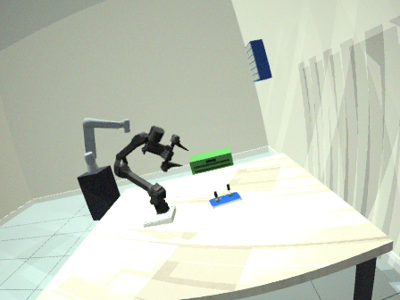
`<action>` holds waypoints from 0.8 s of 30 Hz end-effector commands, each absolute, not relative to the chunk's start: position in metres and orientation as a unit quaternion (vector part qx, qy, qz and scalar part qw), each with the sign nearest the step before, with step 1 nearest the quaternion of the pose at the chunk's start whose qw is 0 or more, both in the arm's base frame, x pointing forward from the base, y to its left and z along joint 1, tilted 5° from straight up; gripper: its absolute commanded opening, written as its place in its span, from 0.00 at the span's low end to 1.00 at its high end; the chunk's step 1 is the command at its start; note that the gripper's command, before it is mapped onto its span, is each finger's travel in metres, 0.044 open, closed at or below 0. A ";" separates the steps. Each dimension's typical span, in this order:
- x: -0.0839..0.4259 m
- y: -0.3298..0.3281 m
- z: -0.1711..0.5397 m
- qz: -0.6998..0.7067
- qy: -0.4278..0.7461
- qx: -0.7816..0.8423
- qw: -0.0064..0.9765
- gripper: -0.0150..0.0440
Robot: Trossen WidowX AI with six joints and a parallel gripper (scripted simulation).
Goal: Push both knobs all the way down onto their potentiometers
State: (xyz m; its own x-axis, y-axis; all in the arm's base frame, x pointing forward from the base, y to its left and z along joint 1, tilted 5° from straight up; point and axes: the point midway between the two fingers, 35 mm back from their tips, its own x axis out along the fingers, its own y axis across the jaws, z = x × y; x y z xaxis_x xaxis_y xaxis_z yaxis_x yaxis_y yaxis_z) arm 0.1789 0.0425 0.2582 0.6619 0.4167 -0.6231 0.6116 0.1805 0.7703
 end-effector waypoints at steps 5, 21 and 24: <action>0.187 0.040 0.254 -0.073 0.422 0.599 0.676 0.71; 0.222 0.034 0.231 -0.043 0.509 0.412 0.755 0.25; 0.229 0.033 0.225 -0.033 0.526 0.373 0.764 0.25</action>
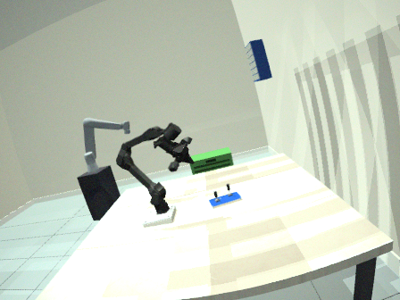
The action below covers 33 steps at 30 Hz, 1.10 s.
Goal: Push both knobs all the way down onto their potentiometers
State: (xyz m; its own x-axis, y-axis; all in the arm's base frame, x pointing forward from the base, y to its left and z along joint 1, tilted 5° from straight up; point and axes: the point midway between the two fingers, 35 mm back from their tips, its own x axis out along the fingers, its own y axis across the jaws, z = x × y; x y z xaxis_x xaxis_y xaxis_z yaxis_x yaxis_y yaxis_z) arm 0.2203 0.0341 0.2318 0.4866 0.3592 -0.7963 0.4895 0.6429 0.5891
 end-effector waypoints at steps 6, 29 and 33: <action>0.242 0.033 0.212 -0.008 0.559 0.291 0.776 0.25; 0.283 0.040 0.154 0.126 0.659 -0.026 0.741 0.25; 0.289 0.042 0.143 0.156 0.670 -0.081 0.721 0.25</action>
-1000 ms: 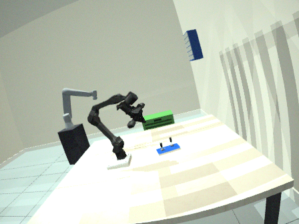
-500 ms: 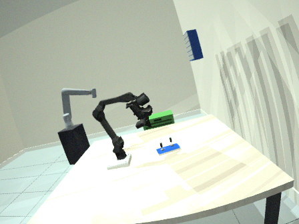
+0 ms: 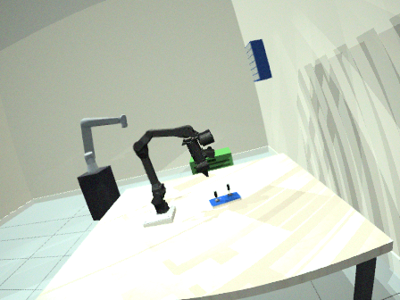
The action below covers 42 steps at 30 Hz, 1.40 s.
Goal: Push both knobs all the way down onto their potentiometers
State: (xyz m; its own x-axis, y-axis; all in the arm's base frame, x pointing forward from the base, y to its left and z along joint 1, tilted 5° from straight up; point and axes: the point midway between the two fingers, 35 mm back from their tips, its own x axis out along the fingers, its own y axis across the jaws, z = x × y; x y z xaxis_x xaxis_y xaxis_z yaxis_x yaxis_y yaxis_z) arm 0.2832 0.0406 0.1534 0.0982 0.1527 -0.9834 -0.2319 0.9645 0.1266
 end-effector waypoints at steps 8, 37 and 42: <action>0.301 0.047 0.118 0.221 0.685 -0.187 0.669 0.25; 0.301 0.049 0.084 0.234 0.686 -0.206 0.657 0.25; 0.301 0.049 0.075 0.234 0.686 -0.206 0.657 0.25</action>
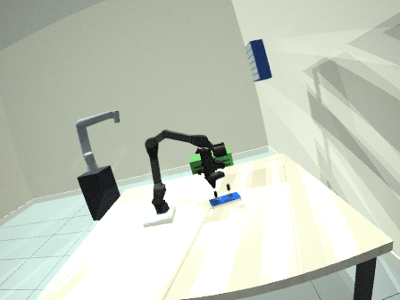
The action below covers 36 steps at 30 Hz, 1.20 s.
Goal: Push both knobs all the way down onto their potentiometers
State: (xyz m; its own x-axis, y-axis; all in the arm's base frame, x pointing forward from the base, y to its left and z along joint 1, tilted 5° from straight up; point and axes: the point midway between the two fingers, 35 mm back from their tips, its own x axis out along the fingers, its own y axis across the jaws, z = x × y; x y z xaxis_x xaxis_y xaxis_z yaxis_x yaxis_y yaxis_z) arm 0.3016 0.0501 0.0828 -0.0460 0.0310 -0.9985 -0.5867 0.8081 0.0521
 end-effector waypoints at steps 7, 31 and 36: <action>0.300 0.050 0.073 0.234 0.686 -0.206 0.657 0.25; 0.300 0.050 0.069 0.234 0.686 -0.206 0.657 0.25; 0.300 0.050 0.068 0.234 0.686 -0.206 0.657 0.25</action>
State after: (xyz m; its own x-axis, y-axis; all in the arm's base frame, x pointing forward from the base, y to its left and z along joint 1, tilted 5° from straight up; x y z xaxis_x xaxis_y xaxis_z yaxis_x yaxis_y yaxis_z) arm 0.2999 0.0503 0.0696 -0.0516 0.0300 -0.9982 -0.5870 0.8078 0.0547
